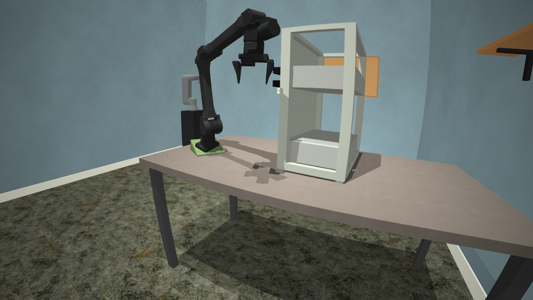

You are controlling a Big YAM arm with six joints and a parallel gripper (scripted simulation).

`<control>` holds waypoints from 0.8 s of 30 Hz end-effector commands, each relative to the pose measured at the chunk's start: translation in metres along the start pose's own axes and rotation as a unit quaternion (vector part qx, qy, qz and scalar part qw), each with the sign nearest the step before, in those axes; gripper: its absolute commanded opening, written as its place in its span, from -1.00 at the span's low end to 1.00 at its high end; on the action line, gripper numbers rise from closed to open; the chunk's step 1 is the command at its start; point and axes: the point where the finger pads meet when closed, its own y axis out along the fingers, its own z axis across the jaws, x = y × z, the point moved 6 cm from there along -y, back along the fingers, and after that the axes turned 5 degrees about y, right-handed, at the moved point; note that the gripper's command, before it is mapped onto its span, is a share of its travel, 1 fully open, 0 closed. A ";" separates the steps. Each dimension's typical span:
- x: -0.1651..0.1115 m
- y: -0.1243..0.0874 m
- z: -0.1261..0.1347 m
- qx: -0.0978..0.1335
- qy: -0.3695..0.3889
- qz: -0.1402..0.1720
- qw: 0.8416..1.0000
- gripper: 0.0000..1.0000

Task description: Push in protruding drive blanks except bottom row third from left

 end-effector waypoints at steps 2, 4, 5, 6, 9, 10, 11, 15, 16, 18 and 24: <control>0.000 -0.004 -0.001 0.004 0.001 -0.003 1.000 1.00; 0.000 -0.004 -0.001 0.004 0.001 -0.003 1.000 1.00; 0.000 -0.004 -0.001 0.004 0.001 -0.003 1.000 1.00; 0.000 -0.004 -0.001 0.004 0.001 -0.003 1.000 1.00; 0.000 -0.004 -0.001 0.004 0.001 -0.003 1.000 1.00; 0.000 -0.004 -0.001 0.004 0.001 -0.003 1.000 1.00; 0.000 -0.004 -0.001 0.004 0.001 -0.003 1.000 1.00; 0.000 -0.004 -0.001 0.004 0.001 -0.003 1.000 1.00; 0.000 -0.004 -0.001 0.004 0.001 -0.003 1.000 1.00; 0.004 -0.014 0.001 0.014 0.003 -0.012 1.000 1.00; 0.004 -0.014 0.001 0.014 0.003 -0.012 1.000 1.00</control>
